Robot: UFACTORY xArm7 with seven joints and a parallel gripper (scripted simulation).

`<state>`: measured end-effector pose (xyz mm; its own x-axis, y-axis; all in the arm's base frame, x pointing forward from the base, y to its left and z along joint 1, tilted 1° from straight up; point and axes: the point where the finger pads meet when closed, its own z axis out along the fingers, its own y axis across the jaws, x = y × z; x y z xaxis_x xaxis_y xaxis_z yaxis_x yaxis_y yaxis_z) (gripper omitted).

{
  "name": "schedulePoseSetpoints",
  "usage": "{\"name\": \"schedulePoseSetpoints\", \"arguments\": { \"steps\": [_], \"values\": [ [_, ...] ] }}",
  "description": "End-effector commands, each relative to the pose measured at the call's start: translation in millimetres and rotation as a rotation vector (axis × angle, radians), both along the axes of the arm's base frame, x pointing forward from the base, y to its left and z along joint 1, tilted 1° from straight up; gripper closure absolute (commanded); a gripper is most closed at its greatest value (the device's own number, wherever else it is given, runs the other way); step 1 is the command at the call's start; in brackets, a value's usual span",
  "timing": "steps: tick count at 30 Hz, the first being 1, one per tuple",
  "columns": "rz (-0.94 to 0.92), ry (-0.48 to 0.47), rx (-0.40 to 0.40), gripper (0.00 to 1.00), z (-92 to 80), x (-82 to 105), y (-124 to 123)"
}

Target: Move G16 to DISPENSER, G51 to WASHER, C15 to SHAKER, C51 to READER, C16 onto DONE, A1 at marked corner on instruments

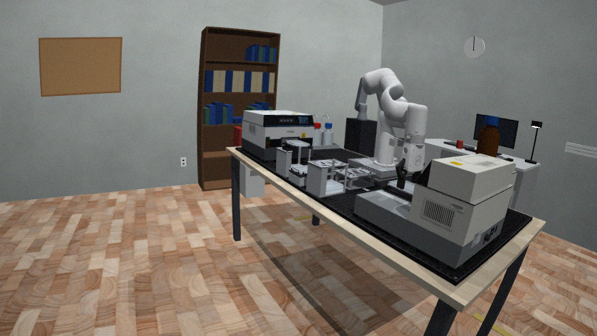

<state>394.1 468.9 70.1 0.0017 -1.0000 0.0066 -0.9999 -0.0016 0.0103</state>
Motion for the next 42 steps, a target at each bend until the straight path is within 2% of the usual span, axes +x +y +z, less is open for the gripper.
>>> {"name": "schedulePoseSetpoints", "arguments": {
  "steps": [1,9,42],
  "values": [
    [0.000,-0.004,0.005,1.00,4.5,1.0,1.5],
    [0.000,-0.004,0.005,1.00,4.9,1.0,1.5],
    [0.000,-0.004,0.005,1.00,43.6,1.3,1.7]
  ]
}}
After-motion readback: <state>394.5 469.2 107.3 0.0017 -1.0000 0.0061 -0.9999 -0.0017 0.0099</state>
